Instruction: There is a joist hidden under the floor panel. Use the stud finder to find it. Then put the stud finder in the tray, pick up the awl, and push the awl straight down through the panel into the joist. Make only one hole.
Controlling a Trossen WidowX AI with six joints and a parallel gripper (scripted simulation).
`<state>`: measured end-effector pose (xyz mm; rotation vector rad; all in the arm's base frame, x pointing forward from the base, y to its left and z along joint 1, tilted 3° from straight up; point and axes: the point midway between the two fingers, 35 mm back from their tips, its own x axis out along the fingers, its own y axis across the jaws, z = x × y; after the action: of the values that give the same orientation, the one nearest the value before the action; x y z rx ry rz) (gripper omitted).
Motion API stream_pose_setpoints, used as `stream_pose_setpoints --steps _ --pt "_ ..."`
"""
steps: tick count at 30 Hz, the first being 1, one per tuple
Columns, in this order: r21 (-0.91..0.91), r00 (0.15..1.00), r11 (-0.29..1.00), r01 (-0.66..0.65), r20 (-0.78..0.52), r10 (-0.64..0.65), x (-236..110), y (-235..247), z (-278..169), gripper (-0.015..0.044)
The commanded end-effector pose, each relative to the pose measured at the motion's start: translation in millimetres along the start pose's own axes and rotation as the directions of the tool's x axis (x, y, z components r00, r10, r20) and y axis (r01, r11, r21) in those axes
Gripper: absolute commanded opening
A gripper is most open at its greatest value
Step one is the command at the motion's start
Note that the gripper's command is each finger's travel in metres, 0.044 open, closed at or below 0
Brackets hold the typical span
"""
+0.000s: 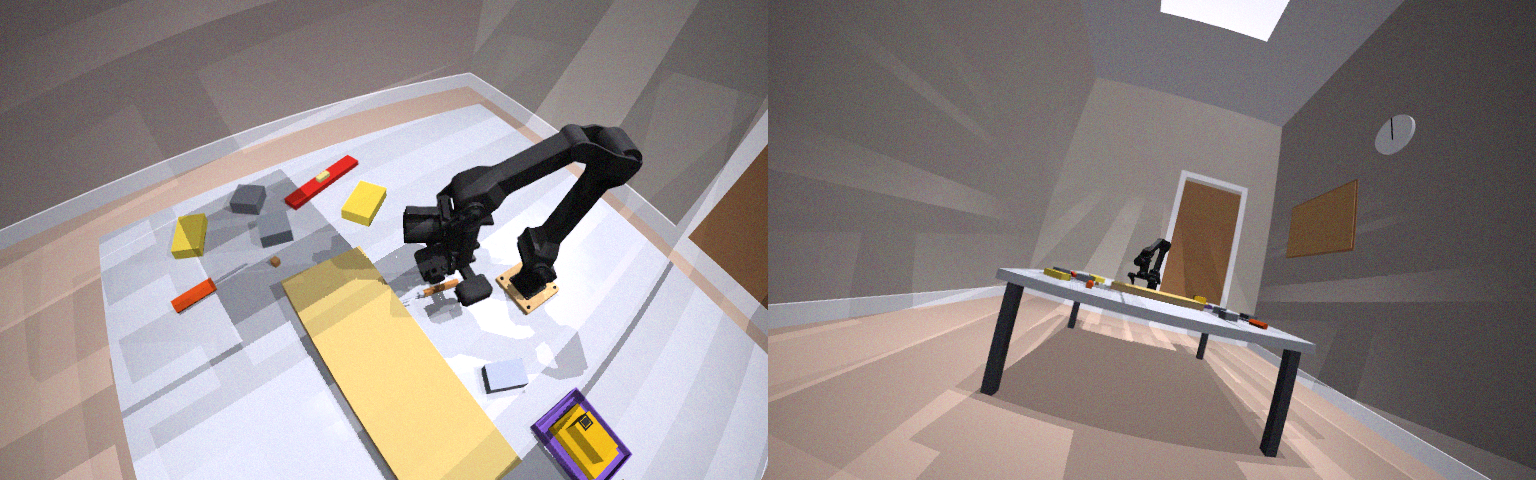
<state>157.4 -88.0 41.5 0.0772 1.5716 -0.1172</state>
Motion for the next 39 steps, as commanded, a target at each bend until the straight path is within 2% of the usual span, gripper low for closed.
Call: stream_pose_setpoints --steps 1,7,22,31,39 --pt "0.003 1.000 1.000 0.000 -0.013 0.000 7 1 -3 0.0440" --pt "0.003 1.000 1.000 0.000 -0.013 0.000 7 1 -3 0.0440" --pt "0.003 1.000 1.000 0.000 -0.013 0.000 7 1 -3 0.0046" --pt "0.003 1.000 1.000 0.000 -0.013 0.000 2 0 -2 0.0000" --pt "0.003 1.000 1.000 0.000 -0.013 0.000 -34 -2 2 0.0000"
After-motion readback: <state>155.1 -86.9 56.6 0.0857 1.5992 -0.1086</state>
